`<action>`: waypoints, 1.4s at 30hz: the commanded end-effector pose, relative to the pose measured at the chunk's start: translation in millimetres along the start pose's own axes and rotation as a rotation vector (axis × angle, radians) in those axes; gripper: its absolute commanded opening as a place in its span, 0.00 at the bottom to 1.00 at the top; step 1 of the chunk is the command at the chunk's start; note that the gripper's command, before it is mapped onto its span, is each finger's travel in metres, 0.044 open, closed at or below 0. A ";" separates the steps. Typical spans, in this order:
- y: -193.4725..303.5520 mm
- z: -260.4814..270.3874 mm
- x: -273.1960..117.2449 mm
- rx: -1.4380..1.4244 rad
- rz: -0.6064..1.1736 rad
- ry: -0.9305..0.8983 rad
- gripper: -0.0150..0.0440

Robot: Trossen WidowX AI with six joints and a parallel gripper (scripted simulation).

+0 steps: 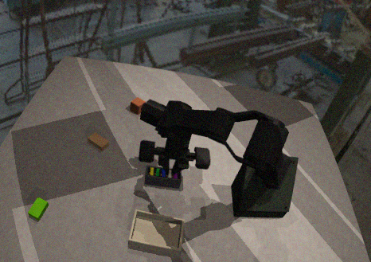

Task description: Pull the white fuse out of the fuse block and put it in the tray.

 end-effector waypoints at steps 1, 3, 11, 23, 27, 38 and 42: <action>0.0 0.2 -1.6 -0.002 0.000 0.001 0.25; 0.0 0.2 -2.6 -0.002 0.000 0.000 0.25; -0.2 0.4 -6.4 -0.002 0.000 0.000 0.25; -0.4 0.5 -12.2 -0.001 0.000 0.000 0.25; -0.4 0.6 -14.2 -0.001 0.000 0.000 0.25; -0.5 0.6 -19.6 0.000 0.000 -0.001 0.25; -0.5 0.6 -21.6 0.000 0.000 -0.001 0.25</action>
Point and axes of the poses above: the point midway between the two fingers, 35 mm back from their tips, its own x axis out along the fingers, its own z axis across the jaws, y = z × x, the point moved 9 cm from there along -x, back along the fingers, and after that the axes turned 13 degrees about -x, right-handed, at the moved point
